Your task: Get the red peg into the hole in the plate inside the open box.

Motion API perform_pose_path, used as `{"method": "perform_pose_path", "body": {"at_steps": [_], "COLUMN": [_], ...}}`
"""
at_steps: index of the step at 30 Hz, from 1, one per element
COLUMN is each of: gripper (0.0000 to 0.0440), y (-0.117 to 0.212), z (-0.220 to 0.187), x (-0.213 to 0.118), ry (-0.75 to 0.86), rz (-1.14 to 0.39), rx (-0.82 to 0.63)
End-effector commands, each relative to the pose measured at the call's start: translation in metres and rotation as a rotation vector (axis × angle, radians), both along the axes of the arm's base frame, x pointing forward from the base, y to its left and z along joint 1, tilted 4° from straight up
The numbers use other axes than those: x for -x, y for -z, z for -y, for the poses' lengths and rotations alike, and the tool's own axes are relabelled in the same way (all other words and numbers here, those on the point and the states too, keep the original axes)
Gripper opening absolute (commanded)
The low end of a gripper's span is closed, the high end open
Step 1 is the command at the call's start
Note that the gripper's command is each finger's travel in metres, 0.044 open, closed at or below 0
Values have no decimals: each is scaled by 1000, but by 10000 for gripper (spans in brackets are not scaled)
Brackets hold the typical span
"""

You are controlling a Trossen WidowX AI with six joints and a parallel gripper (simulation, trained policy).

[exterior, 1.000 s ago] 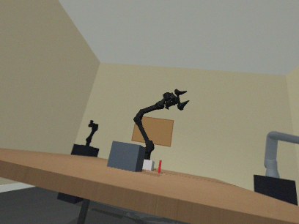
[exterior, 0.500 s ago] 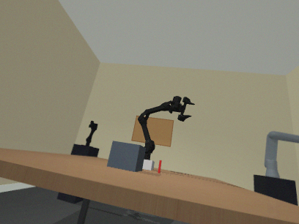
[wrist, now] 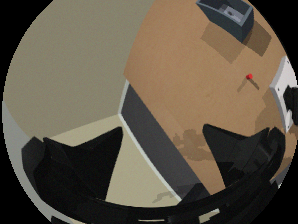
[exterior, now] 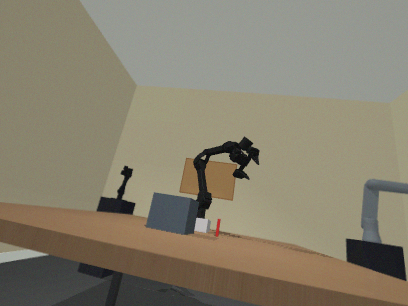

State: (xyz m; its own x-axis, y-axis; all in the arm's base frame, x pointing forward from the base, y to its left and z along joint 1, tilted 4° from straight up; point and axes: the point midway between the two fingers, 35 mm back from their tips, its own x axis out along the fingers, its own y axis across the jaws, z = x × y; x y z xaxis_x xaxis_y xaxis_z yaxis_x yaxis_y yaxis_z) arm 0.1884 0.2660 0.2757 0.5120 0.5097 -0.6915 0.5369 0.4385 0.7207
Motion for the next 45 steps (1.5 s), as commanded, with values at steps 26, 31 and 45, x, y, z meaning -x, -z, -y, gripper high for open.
{"method": "perform_pose_path", "body": {"at_steps": [26,31,45], "gripper": [440,440,440], "y": [145,165,216], "z": [97,107,129], "x": [13,20,33], "ry": [236,249,283], "rz": [-599,-661,-748], "rx": [384,435,543]}}
